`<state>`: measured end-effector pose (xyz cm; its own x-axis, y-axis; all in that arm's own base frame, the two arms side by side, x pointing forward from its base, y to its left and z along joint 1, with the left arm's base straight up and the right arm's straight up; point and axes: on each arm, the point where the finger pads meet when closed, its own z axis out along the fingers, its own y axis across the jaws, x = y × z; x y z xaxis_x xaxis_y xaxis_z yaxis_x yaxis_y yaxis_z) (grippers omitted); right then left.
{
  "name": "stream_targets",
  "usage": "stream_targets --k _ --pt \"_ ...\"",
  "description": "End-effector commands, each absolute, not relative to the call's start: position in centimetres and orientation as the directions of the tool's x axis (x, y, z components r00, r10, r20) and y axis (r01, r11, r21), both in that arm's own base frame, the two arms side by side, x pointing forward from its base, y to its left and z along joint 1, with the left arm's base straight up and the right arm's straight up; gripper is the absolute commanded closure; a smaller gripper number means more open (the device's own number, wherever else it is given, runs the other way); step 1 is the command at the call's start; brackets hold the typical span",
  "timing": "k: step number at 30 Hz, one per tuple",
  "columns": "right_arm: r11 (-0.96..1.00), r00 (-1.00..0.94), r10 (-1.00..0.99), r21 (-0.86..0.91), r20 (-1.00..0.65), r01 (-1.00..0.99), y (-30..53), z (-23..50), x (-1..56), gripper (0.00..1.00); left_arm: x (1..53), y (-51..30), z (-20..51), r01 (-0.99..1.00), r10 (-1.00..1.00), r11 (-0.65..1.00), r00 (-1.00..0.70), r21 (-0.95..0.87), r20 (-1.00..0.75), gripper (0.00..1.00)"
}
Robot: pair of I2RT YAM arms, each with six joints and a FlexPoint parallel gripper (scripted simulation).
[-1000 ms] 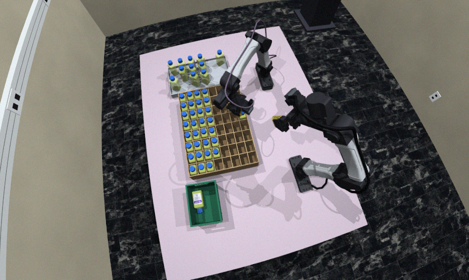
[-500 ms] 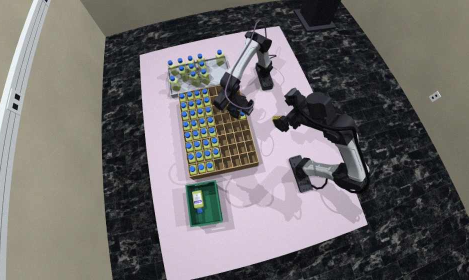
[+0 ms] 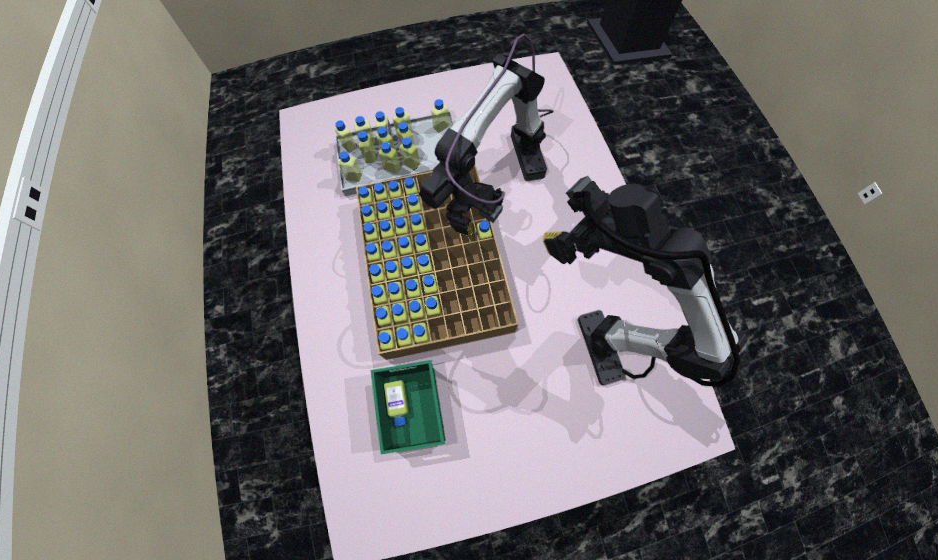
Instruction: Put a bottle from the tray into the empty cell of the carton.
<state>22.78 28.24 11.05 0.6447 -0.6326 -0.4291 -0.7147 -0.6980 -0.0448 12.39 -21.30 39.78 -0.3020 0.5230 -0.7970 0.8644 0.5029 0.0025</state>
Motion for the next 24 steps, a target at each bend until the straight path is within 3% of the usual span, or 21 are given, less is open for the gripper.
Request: stream_targets --k 1,10,14,24 --pt "-0.704 0.641 -0.642 -0.008 -0.421 -0.71 26.7 12.0 23.6 0.11 12.5 -21.4 40.3 0.86 0.498 0.51 -0.297 -0.002 -0.814 0.0" --pt "-0.604 0.568 -0.729 -0.03 -0.382 -0.796 25.4 15.5 22.7 0.11 12.4 -21.3 40.3 0.863 0.505 0.505 -0.296 0.0 -0.811 0.0" --pt "-0.512 0.492 -0.794 -0.043 -0.356 -0.858 24.4 17.6 21.0 0.11 13.1 -21.7 40.5 0.835 0.469 0.55 -0.333 -0.024 -0.818 0.44" --pt "-0.123 0.2 -0.887 -0.206 -0.416 -0.971 19.3 25.5 14.3 0.11 18.4 -27.8 35.3 0.553 0.28 0.818 -0.625 -0.159 -0.729 0.47"
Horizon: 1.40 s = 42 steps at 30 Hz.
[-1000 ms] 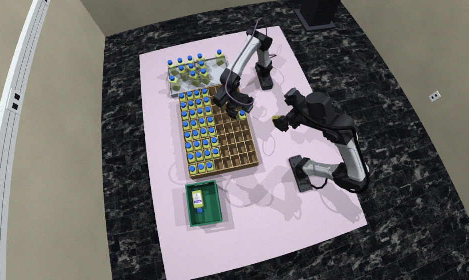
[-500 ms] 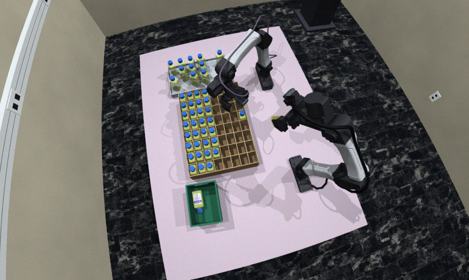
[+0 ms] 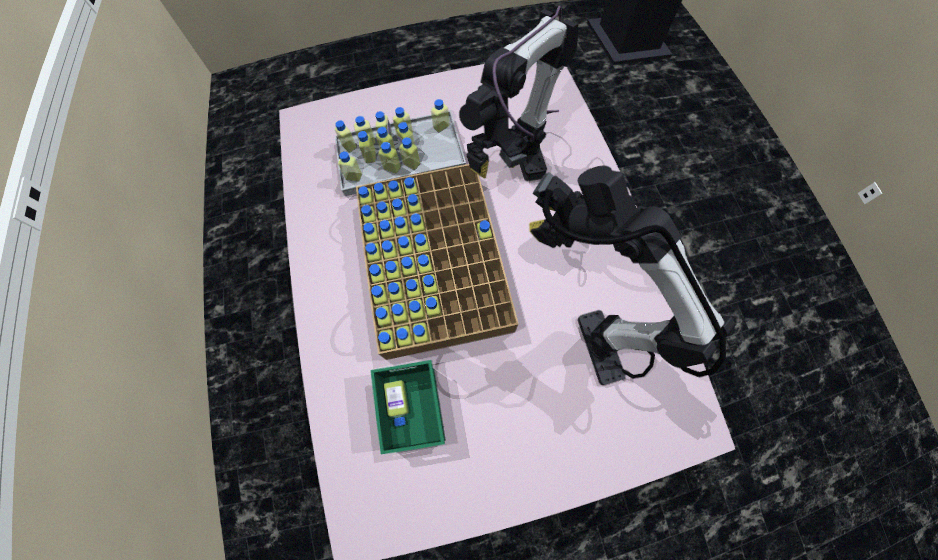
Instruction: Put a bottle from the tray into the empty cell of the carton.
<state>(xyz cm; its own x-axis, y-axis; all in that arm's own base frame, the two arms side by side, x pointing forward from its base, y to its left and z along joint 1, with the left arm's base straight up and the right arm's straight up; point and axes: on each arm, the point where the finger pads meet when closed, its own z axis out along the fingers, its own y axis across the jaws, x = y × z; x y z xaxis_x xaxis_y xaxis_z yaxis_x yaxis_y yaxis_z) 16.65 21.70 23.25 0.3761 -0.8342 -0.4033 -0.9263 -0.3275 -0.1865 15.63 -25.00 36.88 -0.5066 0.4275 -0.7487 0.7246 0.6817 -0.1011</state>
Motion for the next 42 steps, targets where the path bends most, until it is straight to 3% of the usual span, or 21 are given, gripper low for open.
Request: stream_targets --k 1,3,15,21,29,42 --pt "-0.084 0.175 -0.883 -0.221 -0.436 -0.972 18.7 26.1 13.5 0.11 18.9 -28.8 34.3 0.512 0.253 0.843 -0.65 -0.166 -0.717 0.47" --pt "-0.084 0.175 -0.883 -0.221 -0.436 -0.972 18.7 26.1 13.5 0.11 18.9 -28.8 34.3 0.512 0.253 0.843 -0.65 -0.166 -0.717 0.47" --pt "0.393 -0.12 -0.64 -0.189 -0.759 -0.9 9.8 28.7 6.1 0.11 21.1 -37.6 19.6 0.097 -0.002 0.989 -0.736 -0.109 -0.677 0.47" --pt "0.43 -0.106 -0.566 -0.183 -0.818 -0.884 8.7 29.0 4.9 0.11 20.7 -38.4 16.3 0.048 -0.012 0.996 -0.727 -0.069 -0.686 0.47" --pt "0.534 -0.186 -0.35 -0.032 -0.918 -0.845 5.2 27.6 3.3 0.11 19.9 -38.8 12.2 0.047 0.048 0.999 -0.736 0.019 -0.675 0.47" --pt "0.546 -0.2 -0.299 0.005 -0.933 -0.838 4.6 27.4 3.1 0.11 20.8 -39.5 13.7 0.039 0.002 0.999 -0.727 -0.038 -0.686 0.47"
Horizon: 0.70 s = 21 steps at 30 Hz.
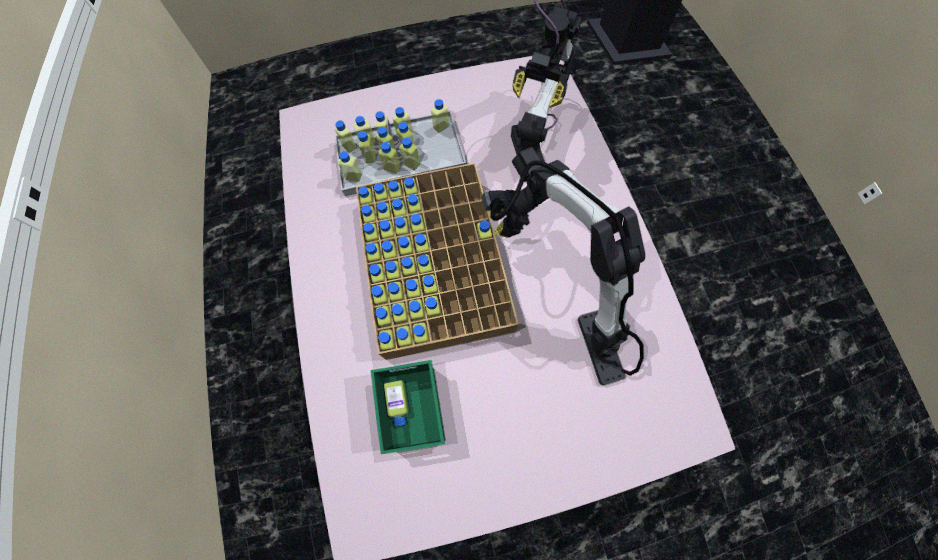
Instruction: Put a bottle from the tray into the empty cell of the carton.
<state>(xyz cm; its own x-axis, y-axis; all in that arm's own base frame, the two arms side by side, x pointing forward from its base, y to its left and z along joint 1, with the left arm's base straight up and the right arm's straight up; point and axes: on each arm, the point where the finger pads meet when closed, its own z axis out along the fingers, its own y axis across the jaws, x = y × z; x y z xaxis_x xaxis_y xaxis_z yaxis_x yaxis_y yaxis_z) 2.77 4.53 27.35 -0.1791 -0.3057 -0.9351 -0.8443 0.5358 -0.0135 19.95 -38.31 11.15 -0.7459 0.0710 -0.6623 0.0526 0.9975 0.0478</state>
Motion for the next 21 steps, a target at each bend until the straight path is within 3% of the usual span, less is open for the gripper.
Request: stream_targets --k 1,21 --pt "0.546 -0.2 -0.299 0.005 -0.933 -0.838 4.6 27.4 3.1 0.11 21.0 -39.6 13.7 0.041 0.004 0.998 -0.727 -0.039 -0.687 0.47" --pt "0.541 -0.194 -0.299 0.001 -0.934 -0.841 4.6 27.5 3.0 0.11 23.1 -39.5 10.7 0.046 0.034 0.999 -0.738 0.0 -0.674 0.47"
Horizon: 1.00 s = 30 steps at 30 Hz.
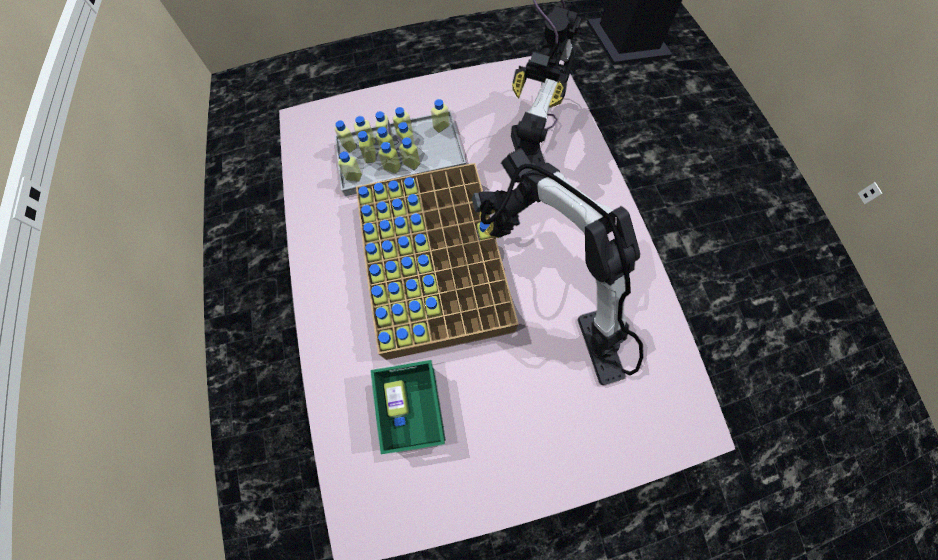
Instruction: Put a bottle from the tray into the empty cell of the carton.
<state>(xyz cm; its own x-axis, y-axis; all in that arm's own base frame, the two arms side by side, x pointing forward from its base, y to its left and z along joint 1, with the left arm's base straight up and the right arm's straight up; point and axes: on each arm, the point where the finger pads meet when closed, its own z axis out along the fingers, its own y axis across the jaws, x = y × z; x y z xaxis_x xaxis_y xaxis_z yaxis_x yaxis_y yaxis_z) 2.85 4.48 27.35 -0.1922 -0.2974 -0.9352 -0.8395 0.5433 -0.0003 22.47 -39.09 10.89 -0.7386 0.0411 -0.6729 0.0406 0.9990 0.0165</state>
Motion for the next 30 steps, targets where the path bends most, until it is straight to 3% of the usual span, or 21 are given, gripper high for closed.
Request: stream_targets --k 1,19,30 --pt "0.541 -0.194 -0.299 0.001 -0.934 -0.841 4.6 27.5 3.0 0.11 23.2 -39.5 10.6 0.046 0.033 0.999 -0.738 -0.001 -0.674 0.47" --pt "0.541 -0.194 -0.299 0.001 -0.934 -0.841 4.6 27.5 3.0 0.11 23.6 -39.7 11.0 0.05 0.023 0.999 -0.733 -0.02 -0.68 0.47" --pt "0.541 -0.194 -0.299 0.001 -0.934 -0.841 4.6 27.5 3.0 0.11 23.3 -38.1 14.3 0.005 -0.025 0.999 -0.802 -0.048 -0.596 0.47"
